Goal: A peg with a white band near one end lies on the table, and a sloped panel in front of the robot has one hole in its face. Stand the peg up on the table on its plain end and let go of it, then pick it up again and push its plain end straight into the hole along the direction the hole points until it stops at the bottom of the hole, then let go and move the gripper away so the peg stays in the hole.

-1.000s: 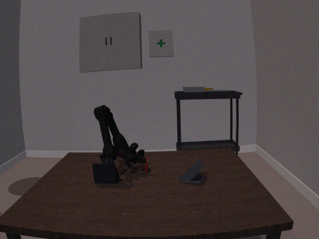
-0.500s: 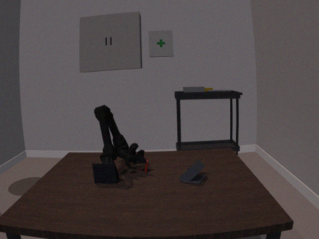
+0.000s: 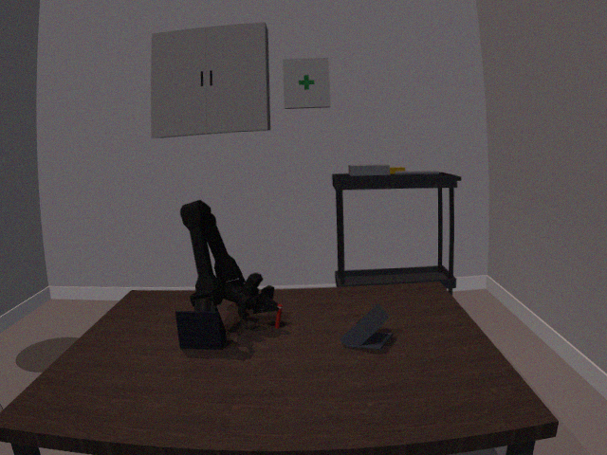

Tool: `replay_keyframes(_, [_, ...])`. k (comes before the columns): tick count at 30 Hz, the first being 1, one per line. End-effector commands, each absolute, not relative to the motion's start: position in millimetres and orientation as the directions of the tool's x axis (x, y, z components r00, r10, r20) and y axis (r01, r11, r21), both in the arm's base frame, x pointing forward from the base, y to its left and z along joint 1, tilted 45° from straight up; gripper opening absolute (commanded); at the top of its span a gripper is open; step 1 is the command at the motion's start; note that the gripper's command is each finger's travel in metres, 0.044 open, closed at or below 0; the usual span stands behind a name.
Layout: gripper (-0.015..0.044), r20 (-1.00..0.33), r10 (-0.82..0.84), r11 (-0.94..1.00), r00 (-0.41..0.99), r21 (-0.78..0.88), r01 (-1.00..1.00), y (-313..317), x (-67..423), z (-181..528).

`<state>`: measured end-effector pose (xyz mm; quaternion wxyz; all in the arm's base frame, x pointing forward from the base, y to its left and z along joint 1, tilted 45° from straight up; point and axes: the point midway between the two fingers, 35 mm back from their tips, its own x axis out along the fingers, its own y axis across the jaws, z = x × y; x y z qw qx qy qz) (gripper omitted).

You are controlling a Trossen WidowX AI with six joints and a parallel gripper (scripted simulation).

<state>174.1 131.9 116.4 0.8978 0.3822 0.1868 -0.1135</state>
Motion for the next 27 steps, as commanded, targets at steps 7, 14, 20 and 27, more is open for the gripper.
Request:
replay_keyframes(7, [0.0049,-0.419,-0.065,0.679,0.906,0.646,0.348,133.8,171.5,114.9])
replay_keyframes(14, [0.0049,-0.411,-0.073,0.676,0.909,0.649,0.348,134.0,170.5,114.6])
replay_keyframes(20, [0.0049,-0.405,-0.080,0.674,0.911,0.652,0.348,134.2,169.7,114.3])
replay_keyframes(27, [0.0049,-0.396,-0.088,0.670,0.914,0.655,0.348,134.4,168.7,113.9])
